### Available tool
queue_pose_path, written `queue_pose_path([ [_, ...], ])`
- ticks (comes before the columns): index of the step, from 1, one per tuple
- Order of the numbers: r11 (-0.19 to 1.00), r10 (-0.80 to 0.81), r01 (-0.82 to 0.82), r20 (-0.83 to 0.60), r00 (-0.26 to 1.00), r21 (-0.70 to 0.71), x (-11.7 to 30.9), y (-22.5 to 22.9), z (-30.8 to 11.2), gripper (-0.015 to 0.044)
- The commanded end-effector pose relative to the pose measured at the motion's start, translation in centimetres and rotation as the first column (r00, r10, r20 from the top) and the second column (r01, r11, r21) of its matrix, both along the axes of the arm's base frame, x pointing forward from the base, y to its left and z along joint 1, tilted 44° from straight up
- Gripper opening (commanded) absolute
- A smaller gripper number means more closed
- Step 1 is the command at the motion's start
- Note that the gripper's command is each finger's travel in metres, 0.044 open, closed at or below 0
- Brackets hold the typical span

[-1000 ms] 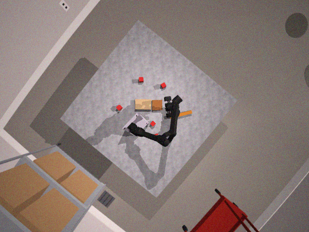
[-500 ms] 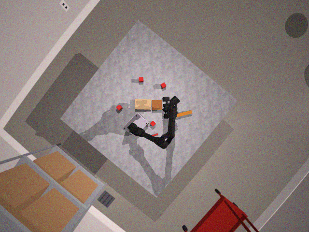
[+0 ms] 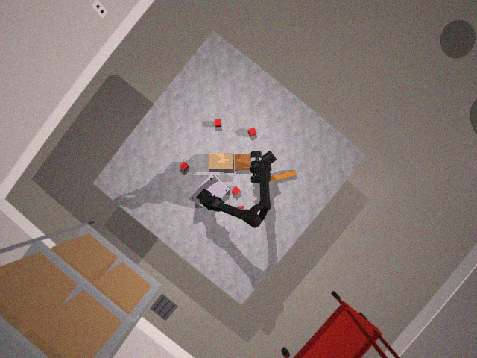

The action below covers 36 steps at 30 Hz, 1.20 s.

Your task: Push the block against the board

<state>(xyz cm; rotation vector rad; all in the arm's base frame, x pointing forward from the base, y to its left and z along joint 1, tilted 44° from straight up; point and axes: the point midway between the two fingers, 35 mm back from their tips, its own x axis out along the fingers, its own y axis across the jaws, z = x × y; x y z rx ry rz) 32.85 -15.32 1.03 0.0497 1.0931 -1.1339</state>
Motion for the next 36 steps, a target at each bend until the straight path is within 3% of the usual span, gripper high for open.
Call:
queue_pose_path([
  [1, 1.000, 0.002, -0.001, -0.011, 1.000, 0.005, -0.5, 0.2, -0.5, 0.0000],
  [36, 1.000, 0.002, -0.001, -0.012, 1.000, 0.007, -1.8, 1.5, -1.8, 0.0000],
])
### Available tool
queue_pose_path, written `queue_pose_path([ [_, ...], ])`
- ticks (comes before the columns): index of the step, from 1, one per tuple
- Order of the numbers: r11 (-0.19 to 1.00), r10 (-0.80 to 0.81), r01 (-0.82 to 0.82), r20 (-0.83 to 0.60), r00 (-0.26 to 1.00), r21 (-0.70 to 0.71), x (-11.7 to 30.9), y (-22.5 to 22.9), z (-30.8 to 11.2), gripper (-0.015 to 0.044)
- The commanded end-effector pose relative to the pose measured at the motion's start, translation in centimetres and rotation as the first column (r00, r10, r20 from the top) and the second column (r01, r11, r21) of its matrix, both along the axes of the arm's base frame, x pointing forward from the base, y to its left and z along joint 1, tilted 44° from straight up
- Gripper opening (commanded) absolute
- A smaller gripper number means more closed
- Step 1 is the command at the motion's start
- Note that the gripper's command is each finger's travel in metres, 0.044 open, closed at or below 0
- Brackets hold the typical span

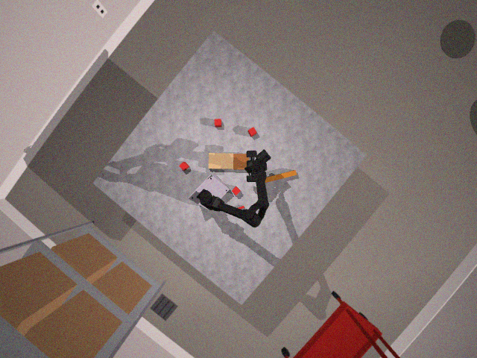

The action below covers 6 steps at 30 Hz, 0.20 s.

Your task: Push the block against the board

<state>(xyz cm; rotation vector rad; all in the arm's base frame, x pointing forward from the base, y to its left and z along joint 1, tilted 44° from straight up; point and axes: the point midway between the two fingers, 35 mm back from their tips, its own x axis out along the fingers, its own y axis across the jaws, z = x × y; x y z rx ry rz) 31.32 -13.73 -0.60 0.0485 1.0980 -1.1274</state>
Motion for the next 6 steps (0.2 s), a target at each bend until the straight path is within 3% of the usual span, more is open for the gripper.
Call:
queue_pose_path([
  [1, 1.000, -0.004, 0.004, -0.009, 1.000, 0.002, -0.13, -0.12, -0.09, 0.0000],
  [6, 1.000, -0.004, 0.004, -0.008, 1.000, 0.002, 0.48, -0.52, 0.29, 0.0000],
])
